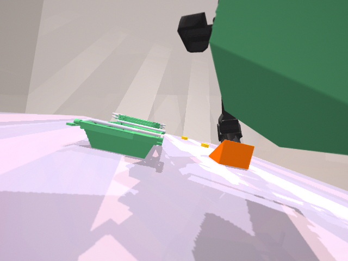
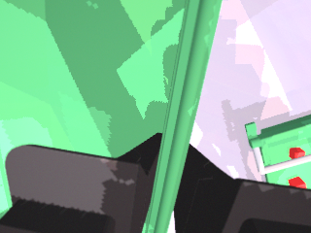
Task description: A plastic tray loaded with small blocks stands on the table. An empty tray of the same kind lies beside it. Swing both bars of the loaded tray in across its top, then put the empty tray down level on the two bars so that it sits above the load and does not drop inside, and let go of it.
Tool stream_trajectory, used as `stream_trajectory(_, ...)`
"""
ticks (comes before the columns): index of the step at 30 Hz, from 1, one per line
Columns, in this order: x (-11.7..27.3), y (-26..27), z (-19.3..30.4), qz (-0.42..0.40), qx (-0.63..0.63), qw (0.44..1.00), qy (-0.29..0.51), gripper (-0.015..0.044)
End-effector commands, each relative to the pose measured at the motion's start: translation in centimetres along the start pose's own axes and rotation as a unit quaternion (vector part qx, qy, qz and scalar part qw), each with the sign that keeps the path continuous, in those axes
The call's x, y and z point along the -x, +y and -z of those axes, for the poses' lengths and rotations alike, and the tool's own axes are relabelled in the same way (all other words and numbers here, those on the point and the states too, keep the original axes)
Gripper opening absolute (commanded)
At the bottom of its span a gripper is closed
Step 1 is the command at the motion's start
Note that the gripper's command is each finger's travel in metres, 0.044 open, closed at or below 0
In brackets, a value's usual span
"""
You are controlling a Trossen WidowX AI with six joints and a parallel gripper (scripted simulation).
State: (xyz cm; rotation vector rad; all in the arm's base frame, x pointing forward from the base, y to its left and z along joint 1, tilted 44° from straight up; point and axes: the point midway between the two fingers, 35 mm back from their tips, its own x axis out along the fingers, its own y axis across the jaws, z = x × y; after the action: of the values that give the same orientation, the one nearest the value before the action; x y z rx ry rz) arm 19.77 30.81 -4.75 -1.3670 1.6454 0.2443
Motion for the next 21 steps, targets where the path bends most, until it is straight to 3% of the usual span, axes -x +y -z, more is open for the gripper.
stream_trajectory(1,1.3,-1.1,0.4,-0.006,-0.047,0.999,-0.016,0.0)
stream_trajectory(21,1.8,-4.5,1.5,-0.009,-0.216,0.976,-0.021,0.0)
